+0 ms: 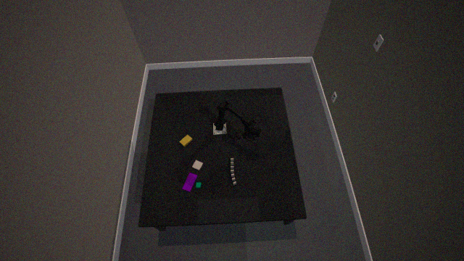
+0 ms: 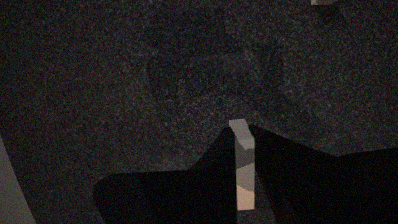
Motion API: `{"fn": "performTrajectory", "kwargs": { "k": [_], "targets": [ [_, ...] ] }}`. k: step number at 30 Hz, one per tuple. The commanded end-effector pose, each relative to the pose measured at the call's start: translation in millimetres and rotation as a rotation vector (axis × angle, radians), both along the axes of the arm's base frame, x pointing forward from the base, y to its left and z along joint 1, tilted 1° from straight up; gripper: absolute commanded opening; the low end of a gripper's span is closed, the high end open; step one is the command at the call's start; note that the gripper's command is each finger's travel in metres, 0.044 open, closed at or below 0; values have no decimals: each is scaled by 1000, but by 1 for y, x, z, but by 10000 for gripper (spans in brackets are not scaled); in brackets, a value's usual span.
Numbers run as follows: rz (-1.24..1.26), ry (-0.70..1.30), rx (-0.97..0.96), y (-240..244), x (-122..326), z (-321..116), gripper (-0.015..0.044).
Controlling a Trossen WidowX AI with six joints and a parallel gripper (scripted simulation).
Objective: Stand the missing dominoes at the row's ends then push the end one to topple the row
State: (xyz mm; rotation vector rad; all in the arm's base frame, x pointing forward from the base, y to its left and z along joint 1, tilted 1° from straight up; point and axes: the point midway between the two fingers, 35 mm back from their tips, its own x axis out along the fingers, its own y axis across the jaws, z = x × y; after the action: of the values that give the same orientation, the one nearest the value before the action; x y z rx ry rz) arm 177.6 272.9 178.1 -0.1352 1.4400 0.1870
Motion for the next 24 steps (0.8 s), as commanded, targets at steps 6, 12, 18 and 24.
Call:
{"fn": "performTrajectory", "kwargs": {
  "k": [6, 12, 18, 24],
  "targets": [
    [106, -204, 23, 22, 12, -20, 29],
    [162, -346, 46, 37, 18, -29, 29],
    [206, -485, 70, 50, 21, -35, 29],
    [235, -620, 95, 60, 21, -38, 29]
  ]
}}
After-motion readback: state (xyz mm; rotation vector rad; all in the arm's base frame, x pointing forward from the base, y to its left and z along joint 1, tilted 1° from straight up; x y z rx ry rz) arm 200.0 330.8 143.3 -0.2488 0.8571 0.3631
